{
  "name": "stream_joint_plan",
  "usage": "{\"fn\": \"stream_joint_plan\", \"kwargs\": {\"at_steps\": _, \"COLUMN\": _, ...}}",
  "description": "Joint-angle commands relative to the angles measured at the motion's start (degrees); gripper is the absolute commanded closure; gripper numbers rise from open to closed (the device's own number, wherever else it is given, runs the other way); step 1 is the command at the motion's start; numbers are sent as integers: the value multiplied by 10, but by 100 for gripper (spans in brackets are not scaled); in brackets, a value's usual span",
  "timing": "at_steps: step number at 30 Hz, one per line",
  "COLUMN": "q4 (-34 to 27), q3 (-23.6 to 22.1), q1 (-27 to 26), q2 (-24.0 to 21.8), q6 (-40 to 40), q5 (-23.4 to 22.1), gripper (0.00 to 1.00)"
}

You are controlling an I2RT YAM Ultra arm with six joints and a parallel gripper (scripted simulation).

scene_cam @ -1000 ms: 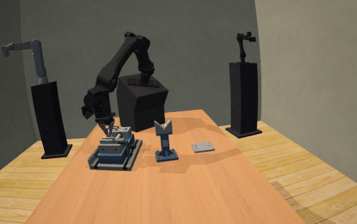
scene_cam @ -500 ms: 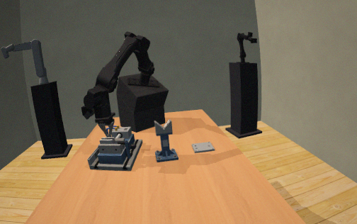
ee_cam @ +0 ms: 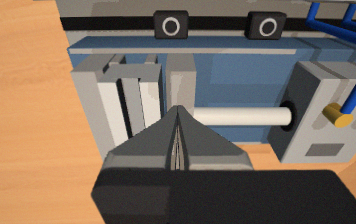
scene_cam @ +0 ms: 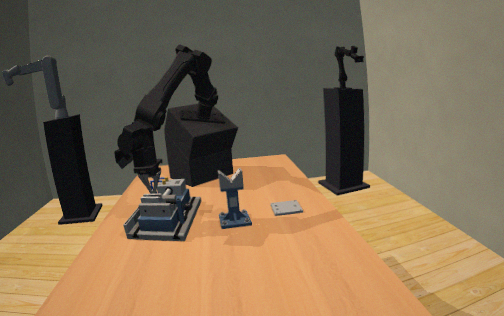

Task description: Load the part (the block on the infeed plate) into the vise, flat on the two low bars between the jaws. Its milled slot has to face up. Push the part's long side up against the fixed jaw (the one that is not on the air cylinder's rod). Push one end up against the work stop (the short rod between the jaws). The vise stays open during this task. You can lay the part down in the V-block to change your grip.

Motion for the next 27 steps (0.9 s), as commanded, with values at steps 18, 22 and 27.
{"fn": "stream_joint_plan", "kwargs": {"at_steps": 18, "q4": -18, "q3": 36, "q1": -1, "q2": 4, "q6": 6, "q5": 8, "gripper": 100}}
{"fn": "stream_joint_plan", "kwargs": {"at_steps": 22, "q4": -20, "q3": 40, "q1": 1, "q2": 6, "q6": 6, "q5": 8, "gripper": 100}}
{"fn": "stream_joint_plan", "kwargs": {"at_steps": 27, "q4": -23, "q3": 46, "q1": -1, "q2": 7, "q6": 7, "q5": 8, "gripper": 100}}
